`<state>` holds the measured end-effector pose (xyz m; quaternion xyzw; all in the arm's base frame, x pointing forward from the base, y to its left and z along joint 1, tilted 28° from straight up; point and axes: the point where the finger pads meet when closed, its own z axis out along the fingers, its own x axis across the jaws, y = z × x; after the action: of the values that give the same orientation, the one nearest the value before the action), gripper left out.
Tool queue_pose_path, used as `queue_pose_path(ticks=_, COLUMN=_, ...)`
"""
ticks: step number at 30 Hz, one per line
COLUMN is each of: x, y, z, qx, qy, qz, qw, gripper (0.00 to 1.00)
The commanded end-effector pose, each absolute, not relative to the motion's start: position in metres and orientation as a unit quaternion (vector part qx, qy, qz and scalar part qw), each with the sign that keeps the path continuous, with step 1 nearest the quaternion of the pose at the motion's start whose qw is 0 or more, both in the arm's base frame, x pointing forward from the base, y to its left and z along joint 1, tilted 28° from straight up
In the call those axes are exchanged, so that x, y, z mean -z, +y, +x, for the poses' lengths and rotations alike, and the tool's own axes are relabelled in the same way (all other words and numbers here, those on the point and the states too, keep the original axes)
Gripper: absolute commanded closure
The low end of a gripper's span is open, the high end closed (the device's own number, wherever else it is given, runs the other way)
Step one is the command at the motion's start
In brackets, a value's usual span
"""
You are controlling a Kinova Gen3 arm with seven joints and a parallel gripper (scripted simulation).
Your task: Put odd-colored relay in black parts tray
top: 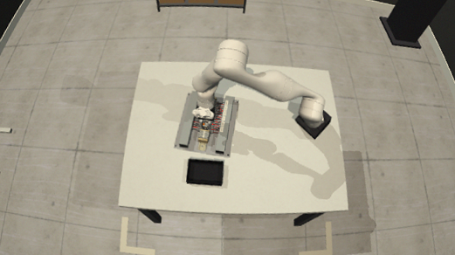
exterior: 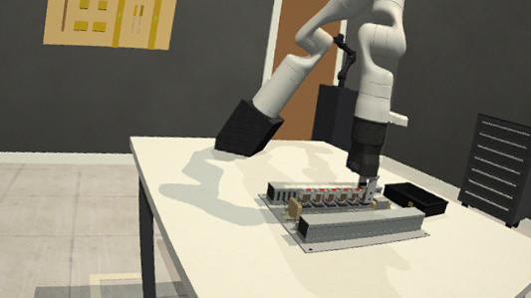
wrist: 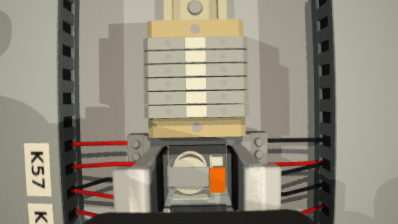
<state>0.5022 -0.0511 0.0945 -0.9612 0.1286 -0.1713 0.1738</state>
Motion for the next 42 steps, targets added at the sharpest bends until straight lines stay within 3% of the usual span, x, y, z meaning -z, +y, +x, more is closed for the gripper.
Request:
queue_pose_path(ticks=1, x=-0.0952, y=-0.0516, z=0.5025, qx=0.172, qy=0.129, qz=-0.961, qw=0.173, gripper=1.00)
queue_pose_path(ticks=42, x=-0.0953, y=-0.0514, z=0.5021, qx=0.181, qy=0.130, qz=-0.959, qw=0.172, gripper=1.00)
